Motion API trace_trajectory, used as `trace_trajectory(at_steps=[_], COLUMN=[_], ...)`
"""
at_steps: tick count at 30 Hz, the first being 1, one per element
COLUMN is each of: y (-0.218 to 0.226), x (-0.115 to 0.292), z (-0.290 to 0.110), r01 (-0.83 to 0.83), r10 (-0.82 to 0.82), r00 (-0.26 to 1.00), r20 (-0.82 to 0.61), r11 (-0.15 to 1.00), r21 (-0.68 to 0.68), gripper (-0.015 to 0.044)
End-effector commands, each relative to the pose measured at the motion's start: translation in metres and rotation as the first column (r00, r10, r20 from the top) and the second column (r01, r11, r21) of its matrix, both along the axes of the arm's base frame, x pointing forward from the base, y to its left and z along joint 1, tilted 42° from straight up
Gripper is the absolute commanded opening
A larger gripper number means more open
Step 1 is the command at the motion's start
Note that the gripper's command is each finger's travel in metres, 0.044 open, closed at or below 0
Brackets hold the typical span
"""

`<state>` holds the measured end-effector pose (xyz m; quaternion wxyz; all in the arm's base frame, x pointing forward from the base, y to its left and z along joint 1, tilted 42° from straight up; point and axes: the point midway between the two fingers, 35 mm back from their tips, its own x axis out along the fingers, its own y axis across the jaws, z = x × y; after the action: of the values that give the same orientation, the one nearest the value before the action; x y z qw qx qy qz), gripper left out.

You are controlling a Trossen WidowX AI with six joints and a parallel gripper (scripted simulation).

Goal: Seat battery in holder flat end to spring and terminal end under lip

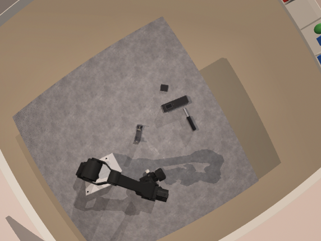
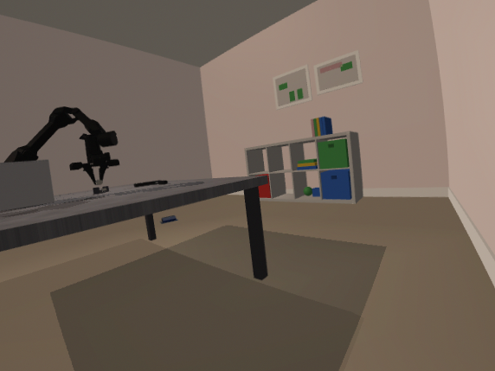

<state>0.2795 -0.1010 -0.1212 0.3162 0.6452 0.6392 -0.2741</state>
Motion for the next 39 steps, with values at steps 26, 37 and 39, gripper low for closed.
trace_trajectory(at_steps=[26, 37, 39], y=[0.162, 0.174, 0.178], x=[0.050, 0.046, 0.045], z=[0.176, 0.178, 0.171], r01=[0.481, 0.496, 0.474], r10=[-0.473, -0.502, -0.503], r00=[0.784, 0.757, 0.756], r20=[-0.402, -0.419, -0.418], r11=[0.872, 0.858, 0.862], r21=[-0.088, -0.133, -0.180], gripper=[0.0073, 0.0073, 0.0073])
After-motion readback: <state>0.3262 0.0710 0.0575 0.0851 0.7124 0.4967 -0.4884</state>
